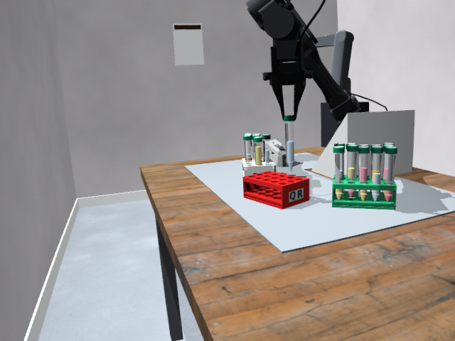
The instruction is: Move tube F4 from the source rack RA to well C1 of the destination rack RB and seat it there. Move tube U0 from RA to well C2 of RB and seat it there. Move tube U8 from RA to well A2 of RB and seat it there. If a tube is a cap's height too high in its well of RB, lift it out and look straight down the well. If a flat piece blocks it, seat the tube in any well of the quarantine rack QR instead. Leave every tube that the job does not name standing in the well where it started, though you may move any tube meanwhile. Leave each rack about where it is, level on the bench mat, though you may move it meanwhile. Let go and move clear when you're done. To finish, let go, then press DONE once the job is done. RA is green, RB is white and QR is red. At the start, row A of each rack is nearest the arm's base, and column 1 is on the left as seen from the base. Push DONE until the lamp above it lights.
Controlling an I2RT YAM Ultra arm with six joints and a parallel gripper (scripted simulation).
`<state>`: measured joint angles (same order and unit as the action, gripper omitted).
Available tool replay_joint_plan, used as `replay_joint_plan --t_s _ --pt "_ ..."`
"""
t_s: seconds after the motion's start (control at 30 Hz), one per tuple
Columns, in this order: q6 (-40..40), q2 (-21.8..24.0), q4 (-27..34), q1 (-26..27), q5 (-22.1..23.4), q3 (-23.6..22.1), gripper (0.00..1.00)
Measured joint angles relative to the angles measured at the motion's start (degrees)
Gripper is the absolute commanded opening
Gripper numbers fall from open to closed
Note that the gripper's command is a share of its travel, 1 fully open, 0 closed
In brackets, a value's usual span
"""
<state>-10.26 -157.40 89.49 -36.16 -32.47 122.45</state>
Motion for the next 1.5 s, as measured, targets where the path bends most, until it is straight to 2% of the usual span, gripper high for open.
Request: replay_joint_plan --t_s 1.5 --pt "-0.63 -1.31 -0.55 0.83 -0.35 -0.98 0.00"
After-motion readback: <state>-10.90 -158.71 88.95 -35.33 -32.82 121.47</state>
